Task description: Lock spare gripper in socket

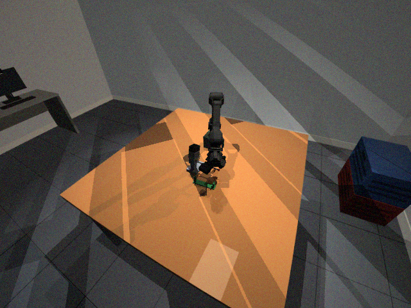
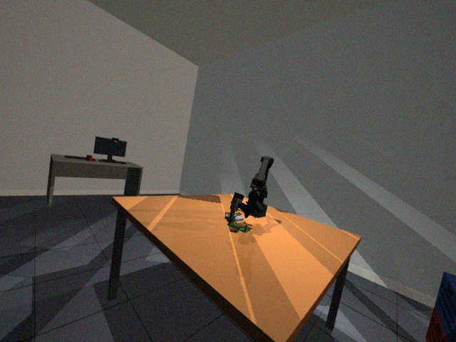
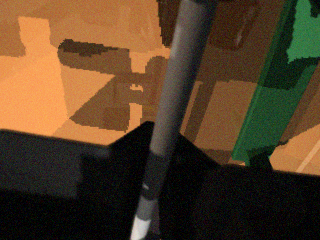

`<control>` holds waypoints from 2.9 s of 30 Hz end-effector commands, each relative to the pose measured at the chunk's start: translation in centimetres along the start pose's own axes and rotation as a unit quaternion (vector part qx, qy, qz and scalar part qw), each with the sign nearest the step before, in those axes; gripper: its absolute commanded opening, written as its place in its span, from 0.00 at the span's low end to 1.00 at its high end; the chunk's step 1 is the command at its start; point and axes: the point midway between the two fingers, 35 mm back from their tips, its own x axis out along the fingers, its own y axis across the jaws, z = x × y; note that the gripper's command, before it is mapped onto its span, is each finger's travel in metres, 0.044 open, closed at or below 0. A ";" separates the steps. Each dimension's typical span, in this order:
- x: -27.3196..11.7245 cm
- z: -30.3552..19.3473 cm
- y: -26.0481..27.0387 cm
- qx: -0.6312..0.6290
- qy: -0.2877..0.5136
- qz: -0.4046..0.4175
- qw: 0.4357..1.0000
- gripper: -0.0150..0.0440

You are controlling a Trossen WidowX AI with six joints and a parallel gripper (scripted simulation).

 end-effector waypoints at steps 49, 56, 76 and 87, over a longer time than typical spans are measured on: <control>0.9 -3.4 0.0 0.002 -0.001 0.008 1.000 0.25; 1.0 -3.9 0.0 0.001 -0.001 0.010 1.000 0.25; 1.4 -5.2 0.0 0.000 -0.001 0.013 1.000 0.25; 1.6 -6.0 -0.1 -0.001 -0.001 0.015 1.000 0.25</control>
